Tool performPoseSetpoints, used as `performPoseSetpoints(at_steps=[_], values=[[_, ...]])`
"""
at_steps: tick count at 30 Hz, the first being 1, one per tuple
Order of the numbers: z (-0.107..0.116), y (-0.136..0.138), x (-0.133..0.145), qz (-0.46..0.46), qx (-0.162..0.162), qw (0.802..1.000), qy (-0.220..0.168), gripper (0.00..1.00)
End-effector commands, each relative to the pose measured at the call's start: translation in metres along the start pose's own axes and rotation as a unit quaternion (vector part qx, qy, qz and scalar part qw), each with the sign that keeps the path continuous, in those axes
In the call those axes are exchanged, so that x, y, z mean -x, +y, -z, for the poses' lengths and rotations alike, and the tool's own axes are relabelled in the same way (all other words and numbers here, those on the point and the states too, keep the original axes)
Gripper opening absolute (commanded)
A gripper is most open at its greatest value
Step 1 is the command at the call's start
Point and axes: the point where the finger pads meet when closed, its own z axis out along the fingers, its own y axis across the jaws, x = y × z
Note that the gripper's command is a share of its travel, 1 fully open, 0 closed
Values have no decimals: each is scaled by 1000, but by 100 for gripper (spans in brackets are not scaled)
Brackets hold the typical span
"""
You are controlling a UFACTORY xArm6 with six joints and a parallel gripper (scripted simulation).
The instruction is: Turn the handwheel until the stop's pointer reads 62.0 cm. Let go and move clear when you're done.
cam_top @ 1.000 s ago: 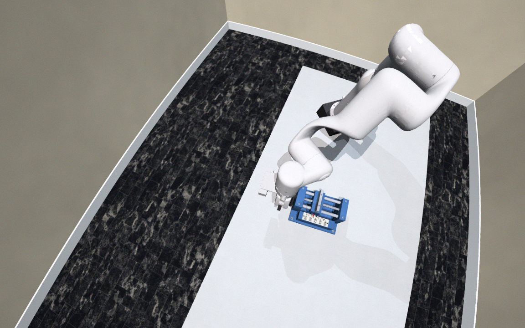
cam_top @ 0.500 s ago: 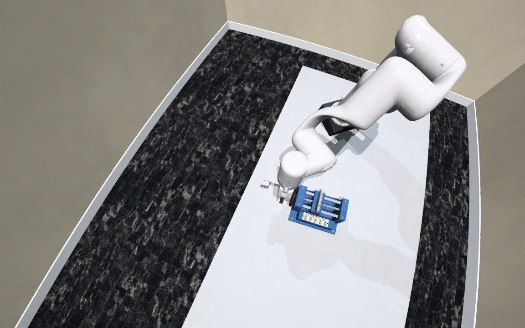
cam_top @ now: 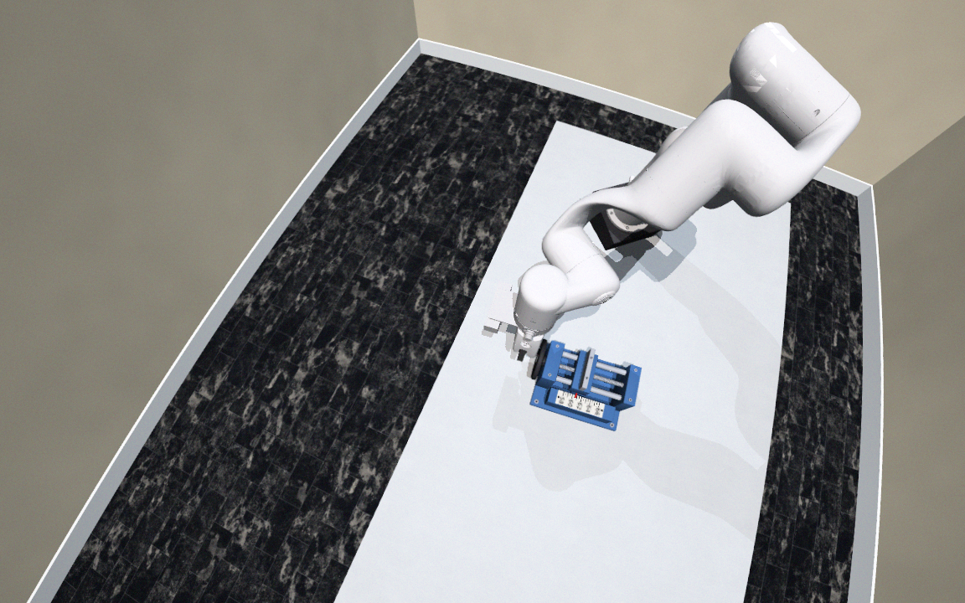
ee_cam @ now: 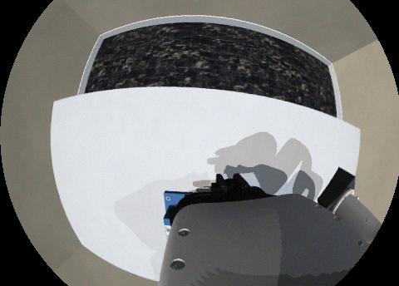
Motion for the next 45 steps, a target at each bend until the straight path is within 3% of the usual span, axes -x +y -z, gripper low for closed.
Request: performPoseSetpoints(at_steps=[1, 18, 45], values=[[-4, 3, 0, 2, -5, 1000, 2, 6], [-34, 4, -1, 2, -5, 1000, 2, 6], [-52, -22, -1, 2, -5, 1000, 2, 6]])
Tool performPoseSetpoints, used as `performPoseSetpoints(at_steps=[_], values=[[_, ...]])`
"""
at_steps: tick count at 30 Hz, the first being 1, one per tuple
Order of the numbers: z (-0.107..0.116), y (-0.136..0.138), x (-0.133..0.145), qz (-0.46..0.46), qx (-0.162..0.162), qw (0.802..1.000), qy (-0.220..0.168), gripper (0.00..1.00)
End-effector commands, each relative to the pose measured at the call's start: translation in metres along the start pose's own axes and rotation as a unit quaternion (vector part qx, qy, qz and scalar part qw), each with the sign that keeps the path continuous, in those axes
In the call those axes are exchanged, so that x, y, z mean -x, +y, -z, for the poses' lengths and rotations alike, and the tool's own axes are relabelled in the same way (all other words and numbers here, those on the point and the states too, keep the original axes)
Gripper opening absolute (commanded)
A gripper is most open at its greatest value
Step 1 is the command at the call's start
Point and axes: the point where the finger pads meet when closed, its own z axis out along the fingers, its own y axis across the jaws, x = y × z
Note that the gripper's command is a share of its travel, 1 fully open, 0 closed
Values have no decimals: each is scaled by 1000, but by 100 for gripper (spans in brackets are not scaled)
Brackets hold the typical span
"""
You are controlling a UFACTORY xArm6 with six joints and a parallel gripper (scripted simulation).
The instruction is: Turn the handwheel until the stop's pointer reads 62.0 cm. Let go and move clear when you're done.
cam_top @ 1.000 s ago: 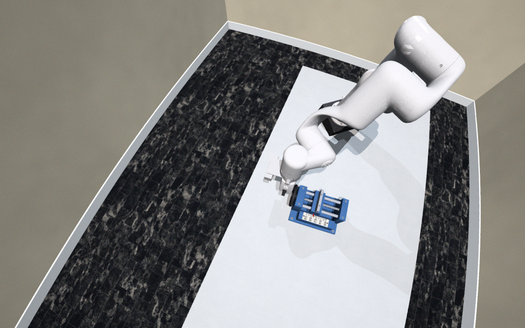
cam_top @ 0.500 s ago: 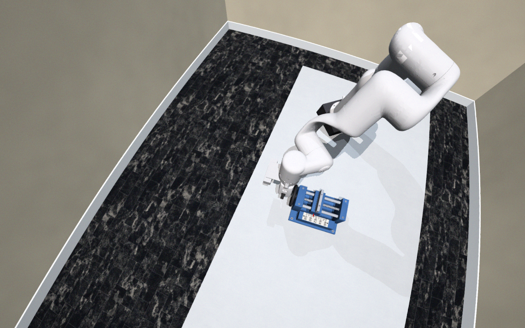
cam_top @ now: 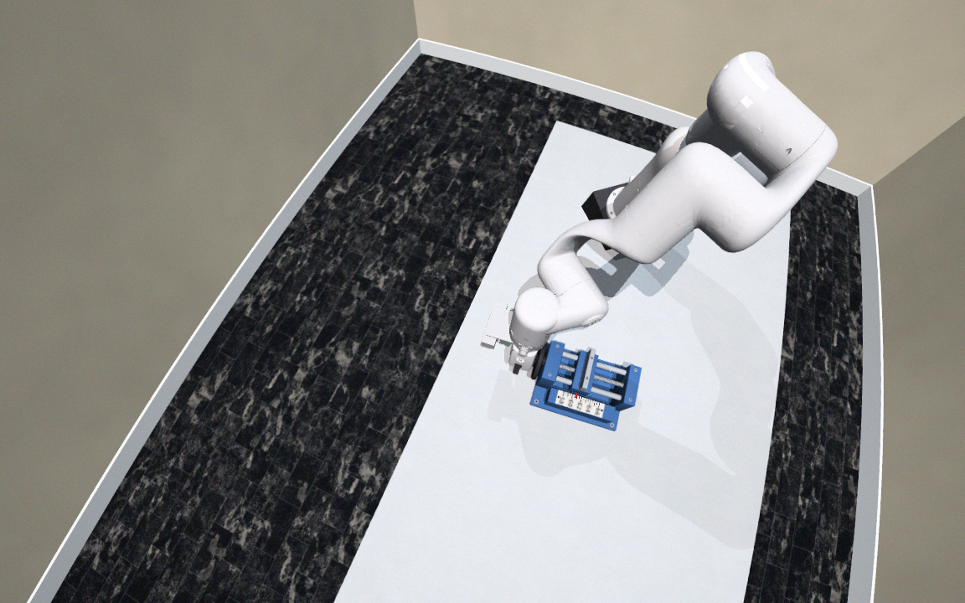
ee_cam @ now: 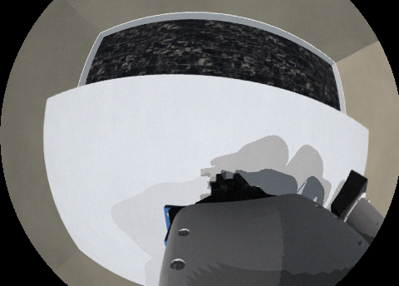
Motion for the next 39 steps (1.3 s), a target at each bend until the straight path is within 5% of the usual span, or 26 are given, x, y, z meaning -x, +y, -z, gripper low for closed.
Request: performPoseSetpoints(at_steps=[1, 39], values=[[0, -7, 0, 0, -1, 1000, 1, 6], [13, -35, 0, 0, -1, 1000, 1, 6]])
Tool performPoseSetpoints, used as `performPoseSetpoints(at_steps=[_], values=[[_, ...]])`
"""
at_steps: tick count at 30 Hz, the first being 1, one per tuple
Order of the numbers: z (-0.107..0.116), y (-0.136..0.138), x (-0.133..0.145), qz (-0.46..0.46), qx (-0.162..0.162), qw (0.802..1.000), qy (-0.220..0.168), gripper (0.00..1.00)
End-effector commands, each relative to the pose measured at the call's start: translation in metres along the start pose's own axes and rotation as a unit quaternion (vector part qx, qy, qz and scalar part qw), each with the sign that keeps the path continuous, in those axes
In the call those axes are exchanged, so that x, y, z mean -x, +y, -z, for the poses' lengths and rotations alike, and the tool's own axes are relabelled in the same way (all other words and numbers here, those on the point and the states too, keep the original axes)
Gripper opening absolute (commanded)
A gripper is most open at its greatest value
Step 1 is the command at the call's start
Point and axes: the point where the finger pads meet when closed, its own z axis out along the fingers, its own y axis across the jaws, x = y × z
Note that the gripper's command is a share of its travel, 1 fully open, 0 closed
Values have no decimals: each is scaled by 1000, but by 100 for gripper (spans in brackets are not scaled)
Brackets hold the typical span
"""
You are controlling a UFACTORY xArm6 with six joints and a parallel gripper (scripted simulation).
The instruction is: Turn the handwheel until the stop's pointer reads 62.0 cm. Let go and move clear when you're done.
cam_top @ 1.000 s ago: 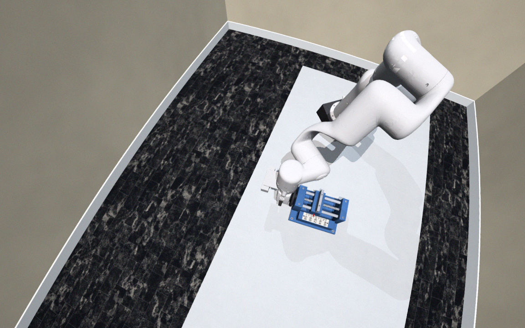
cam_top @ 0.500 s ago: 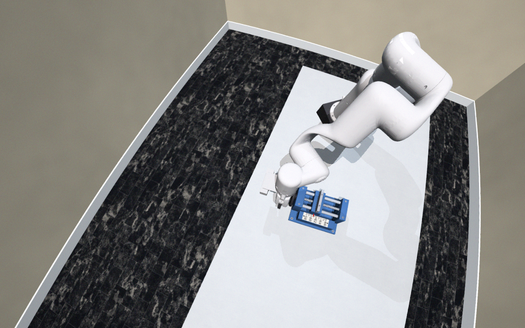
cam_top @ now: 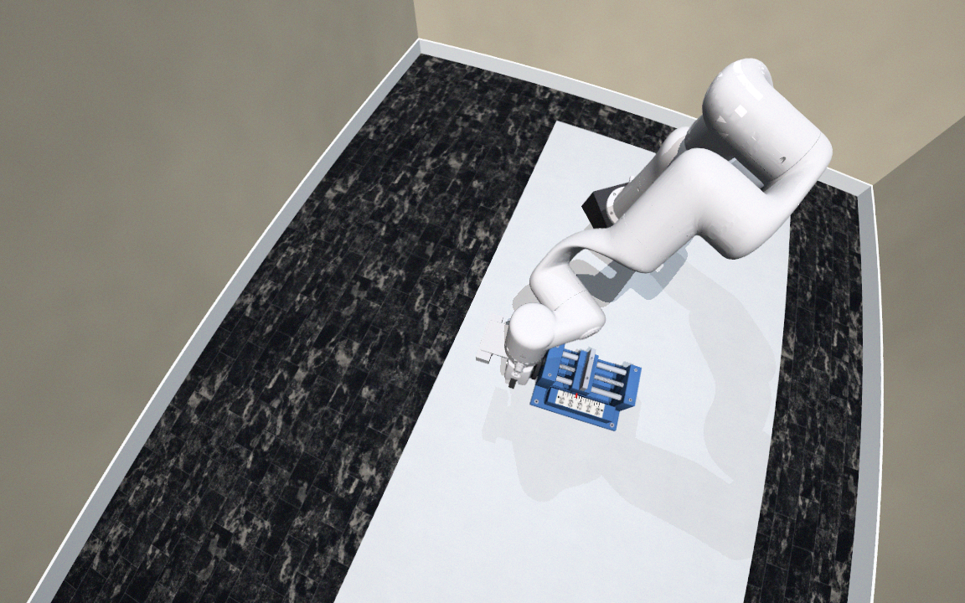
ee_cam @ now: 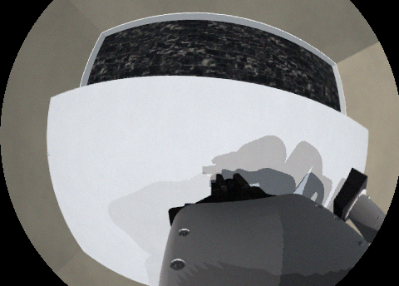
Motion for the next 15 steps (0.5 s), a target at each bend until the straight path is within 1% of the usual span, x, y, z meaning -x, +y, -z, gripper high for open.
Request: performPoseSetpoints(at_steps=[1, 15], values=[[4, -3, 0, 0, -1, 1000, 0, 6], [9, -6, 0, 0, -1, 1000, 0, 6]])
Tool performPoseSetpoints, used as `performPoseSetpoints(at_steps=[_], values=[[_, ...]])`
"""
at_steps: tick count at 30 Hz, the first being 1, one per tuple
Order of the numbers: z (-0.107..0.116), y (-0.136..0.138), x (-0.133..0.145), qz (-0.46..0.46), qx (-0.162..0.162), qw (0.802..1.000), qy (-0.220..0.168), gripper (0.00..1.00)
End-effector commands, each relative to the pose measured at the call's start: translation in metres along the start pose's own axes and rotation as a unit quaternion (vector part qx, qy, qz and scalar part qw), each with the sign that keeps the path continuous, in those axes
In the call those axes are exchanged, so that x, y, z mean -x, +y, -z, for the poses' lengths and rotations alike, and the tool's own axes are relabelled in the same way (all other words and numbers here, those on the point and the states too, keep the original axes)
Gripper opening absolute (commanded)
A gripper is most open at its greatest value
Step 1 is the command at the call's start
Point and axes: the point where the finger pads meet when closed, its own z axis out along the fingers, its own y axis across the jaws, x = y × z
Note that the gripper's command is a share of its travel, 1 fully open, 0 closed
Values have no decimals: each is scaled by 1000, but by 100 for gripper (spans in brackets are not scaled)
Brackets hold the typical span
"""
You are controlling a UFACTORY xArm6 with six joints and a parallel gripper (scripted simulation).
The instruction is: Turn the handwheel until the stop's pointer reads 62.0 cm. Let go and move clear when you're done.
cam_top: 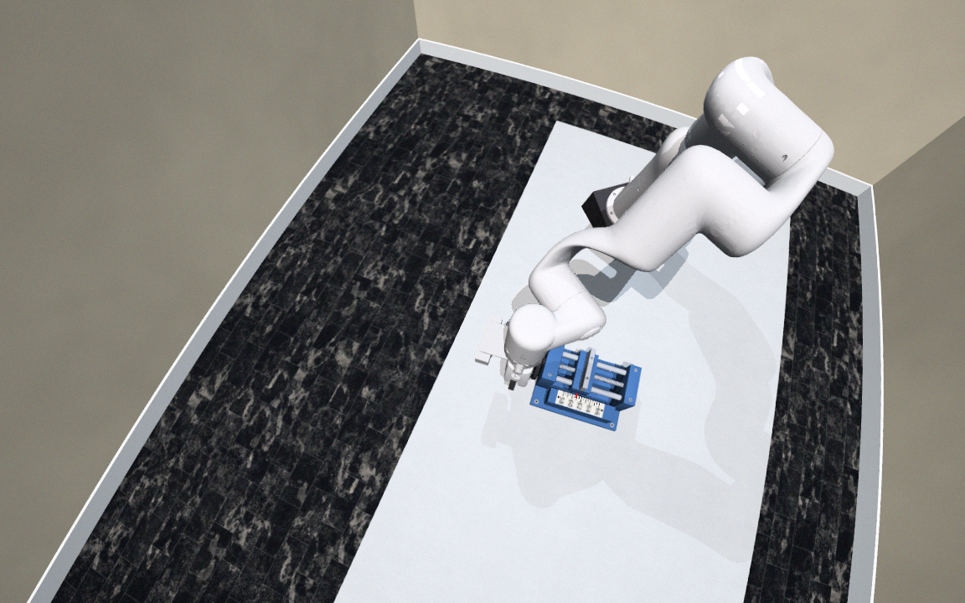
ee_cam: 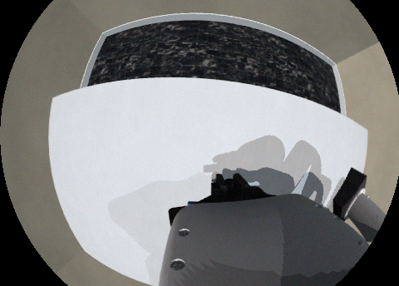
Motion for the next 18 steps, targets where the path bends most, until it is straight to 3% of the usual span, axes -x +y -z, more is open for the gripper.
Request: performPoseSetpoints(at_steps=[1, 18], values=[[3, -1, 0, 0, 0, 1000, 0, 6], [5, -2, 0, 0, 0, 1000, 0, 6]])
